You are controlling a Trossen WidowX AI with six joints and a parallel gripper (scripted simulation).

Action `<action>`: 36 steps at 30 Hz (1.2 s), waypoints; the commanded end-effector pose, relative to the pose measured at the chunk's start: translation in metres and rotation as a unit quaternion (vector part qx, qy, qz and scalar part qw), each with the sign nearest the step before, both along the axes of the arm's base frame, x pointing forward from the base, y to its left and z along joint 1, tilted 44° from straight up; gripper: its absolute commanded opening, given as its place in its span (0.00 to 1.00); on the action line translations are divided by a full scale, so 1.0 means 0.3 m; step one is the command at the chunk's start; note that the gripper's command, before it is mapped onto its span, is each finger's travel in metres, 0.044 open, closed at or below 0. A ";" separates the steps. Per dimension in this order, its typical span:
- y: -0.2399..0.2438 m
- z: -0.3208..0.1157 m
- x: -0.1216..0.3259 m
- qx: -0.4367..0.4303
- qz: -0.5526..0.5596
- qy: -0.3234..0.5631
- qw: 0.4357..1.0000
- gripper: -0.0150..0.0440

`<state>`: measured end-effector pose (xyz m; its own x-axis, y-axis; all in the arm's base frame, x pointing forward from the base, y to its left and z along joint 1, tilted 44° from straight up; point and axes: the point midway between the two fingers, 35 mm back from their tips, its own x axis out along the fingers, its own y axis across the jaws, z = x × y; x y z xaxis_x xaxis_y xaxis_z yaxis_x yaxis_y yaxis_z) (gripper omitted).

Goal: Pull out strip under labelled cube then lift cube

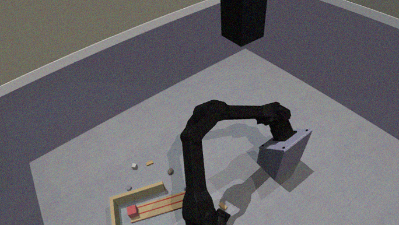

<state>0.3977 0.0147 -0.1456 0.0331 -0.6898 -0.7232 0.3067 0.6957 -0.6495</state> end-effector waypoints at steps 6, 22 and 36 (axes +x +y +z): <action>-0.002 -0.032 -0.069 0.003 -0.007 0.010 1.000 0.25; 0.015 -0.050 -0.144 0.003 -0.007 0.011 1.000 0.25; 0.029 -0.064 -0.205 0.003 -0.007 0.011 1.000 0.25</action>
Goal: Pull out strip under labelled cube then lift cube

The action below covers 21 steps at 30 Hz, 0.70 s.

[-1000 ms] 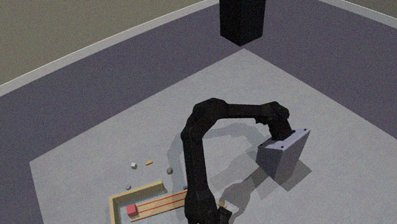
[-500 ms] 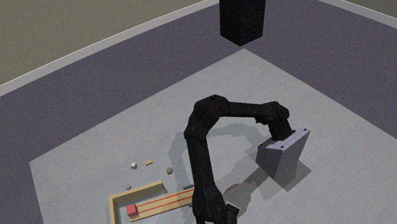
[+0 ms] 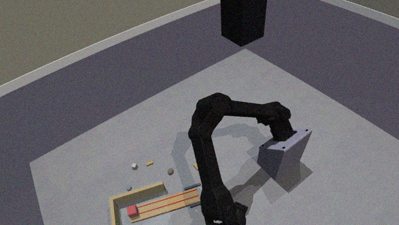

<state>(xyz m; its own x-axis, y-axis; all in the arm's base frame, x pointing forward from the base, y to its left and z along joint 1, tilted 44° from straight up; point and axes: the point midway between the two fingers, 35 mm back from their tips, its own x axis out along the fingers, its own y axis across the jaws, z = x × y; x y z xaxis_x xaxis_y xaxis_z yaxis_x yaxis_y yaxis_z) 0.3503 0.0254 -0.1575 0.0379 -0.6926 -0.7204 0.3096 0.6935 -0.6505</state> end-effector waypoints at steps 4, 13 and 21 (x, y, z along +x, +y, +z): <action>-0.003 -0.028 -0.065 0.005 -0.007 0.014 1.000 0.25; 0.006 -0.037 -0.104 0.006 -0.007 0.014 1.000 0.25; 0.014 -0.045 -0.137 0.006 -0.007 0.014 1.000 0.25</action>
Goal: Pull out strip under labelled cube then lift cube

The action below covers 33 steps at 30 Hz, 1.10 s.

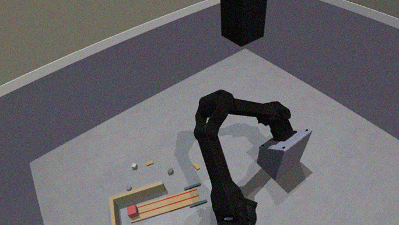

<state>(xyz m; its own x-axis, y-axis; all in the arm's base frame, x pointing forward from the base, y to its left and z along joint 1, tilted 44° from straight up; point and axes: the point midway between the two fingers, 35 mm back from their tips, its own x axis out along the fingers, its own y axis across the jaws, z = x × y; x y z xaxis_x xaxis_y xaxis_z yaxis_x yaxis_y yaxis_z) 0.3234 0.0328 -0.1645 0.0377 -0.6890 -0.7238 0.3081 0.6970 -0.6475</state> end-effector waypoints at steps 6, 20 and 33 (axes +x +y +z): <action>-0.004 -0.028 -0.074 0.003 -0.008 0.014 1.000 0.25; 0.010 -0.042 -0.136 0.004 -0.008 0.014 1.000 0.25; 0.024 -0.056 -0.195 0.004 -0.008 0.015 1.000 0.25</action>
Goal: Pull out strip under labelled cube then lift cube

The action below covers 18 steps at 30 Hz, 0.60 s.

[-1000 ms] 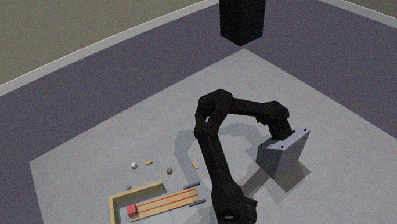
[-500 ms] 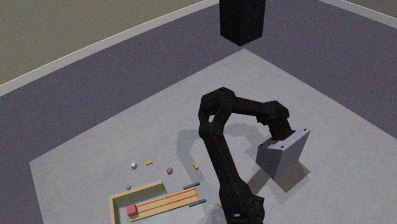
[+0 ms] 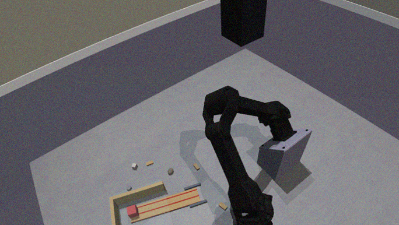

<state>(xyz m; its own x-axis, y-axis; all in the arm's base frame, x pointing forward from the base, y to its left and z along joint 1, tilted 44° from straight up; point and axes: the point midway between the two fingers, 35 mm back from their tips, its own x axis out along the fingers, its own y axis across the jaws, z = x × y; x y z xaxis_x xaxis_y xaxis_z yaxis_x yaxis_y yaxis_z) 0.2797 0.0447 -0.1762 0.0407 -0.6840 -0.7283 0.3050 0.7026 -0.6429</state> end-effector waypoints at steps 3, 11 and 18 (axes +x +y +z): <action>-0.013 -0.020 -0.064 0.001 -0.010 0.015 1.000 0.25; -0.009 -0.024 -0.081 0.001 -0.010 0.015 1.000 0.25; -0.009 -0.024 -0.081 0.001 -0.010 0.015 1.000 0.25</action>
<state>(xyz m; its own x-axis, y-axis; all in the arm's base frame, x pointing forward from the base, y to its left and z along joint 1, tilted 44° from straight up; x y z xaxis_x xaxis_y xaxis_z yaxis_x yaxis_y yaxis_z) 0.2645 0.0481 -0.1795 0.0368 -0.6805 -0.7319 0.3037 0.7053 -0.6405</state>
